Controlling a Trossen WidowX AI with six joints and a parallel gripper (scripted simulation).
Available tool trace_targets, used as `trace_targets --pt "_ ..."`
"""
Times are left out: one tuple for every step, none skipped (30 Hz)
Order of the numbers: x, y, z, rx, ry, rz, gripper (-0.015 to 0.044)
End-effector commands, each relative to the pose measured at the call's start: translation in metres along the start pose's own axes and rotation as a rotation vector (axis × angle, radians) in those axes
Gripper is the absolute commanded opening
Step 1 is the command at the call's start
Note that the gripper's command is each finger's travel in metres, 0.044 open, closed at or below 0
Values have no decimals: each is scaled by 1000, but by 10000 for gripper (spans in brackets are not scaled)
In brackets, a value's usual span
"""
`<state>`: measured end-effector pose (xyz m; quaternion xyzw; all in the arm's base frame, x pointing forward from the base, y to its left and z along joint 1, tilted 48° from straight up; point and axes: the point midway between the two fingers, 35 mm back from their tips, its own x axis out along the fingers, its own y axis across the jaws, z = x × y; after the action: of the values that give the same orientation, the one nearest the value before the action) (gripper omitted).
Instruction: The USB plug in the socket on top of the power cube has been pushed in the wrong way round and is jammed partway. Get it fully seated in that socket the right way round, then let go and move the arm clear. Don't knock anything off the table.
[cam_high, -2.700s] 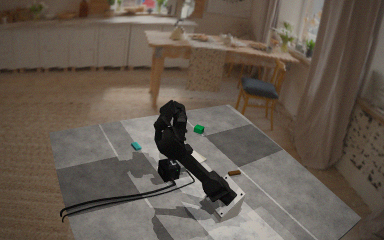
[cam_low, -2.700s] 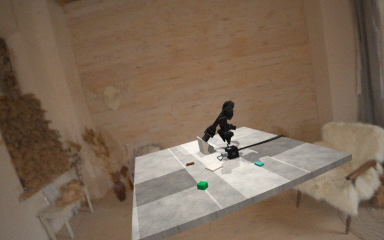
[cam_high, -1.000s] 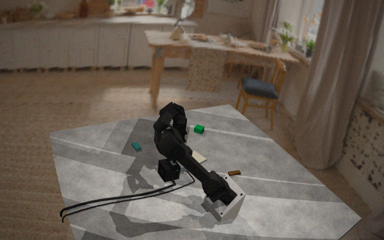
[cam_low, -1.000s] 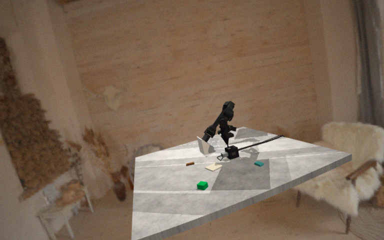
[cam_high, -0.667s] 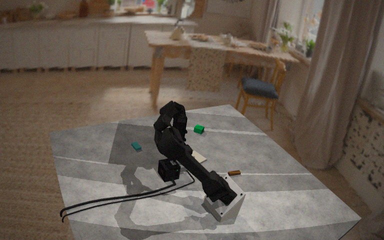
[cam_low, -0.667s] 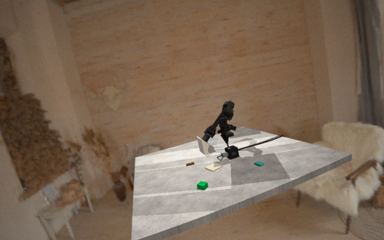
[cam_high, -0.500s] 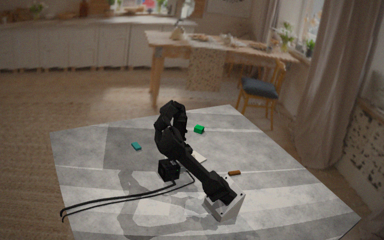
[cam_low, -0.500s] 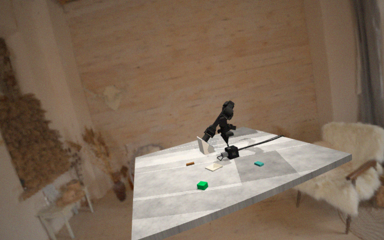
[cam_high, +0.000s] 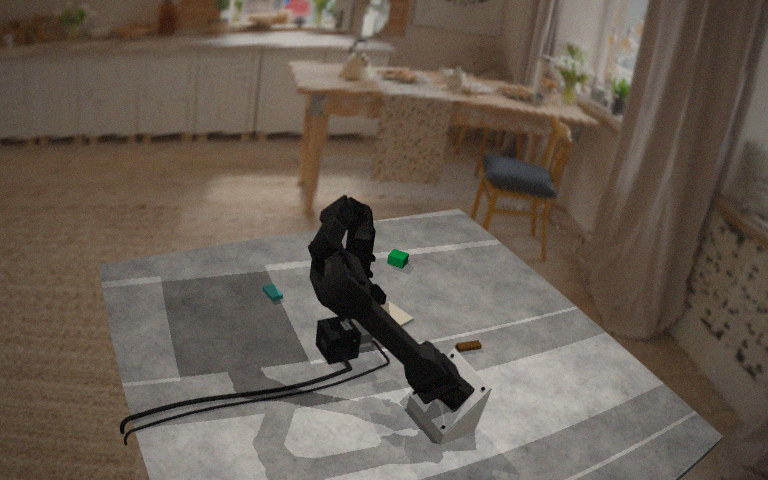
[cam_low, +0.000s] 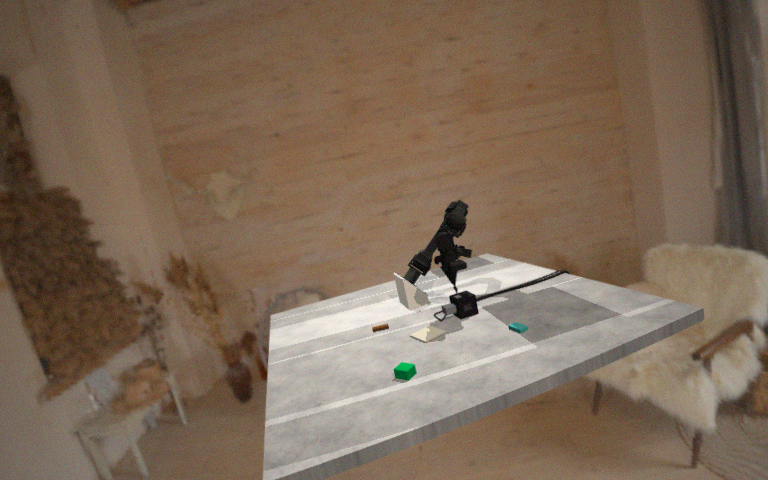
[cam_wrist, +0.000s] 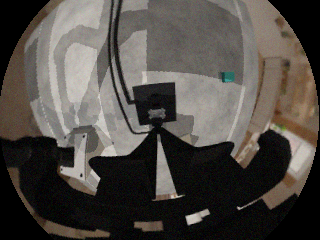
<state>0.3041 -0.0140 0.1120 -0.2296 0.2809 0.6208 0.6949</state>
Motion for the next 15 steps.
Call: trace_targets --pt "-4 -1 -1 -5 6 -1 0" --pt "-4 -1 -1 -5 6 -1 0" --pt "-5 -1 -1 -5 6 -1 0" --pt "-6 -1 -1 -5 6 -1 0" --pt "-6 -1 -1 -5 6 -1 0" --pt "-7 -1 -1 -5 6 -1 0" --pt "-8 -1 -1 -5 6 -1 0" --pt "-8 -1 -1 -5 6 -1 0" --pt "-9 -1 -1 -5 6 -1 0" --pt "-10 -1 -1 -5 6 -1 0" --pt "-10 -1 -1 -5 6 -1 0" --pt "-9 0 -1 -4 5 -1 0" --pt "-9 0 -1 1 4 -1 0" --pt "-9 0 0 12 3 -1 0" --pt "-8 0 0 24 3 -1 0"
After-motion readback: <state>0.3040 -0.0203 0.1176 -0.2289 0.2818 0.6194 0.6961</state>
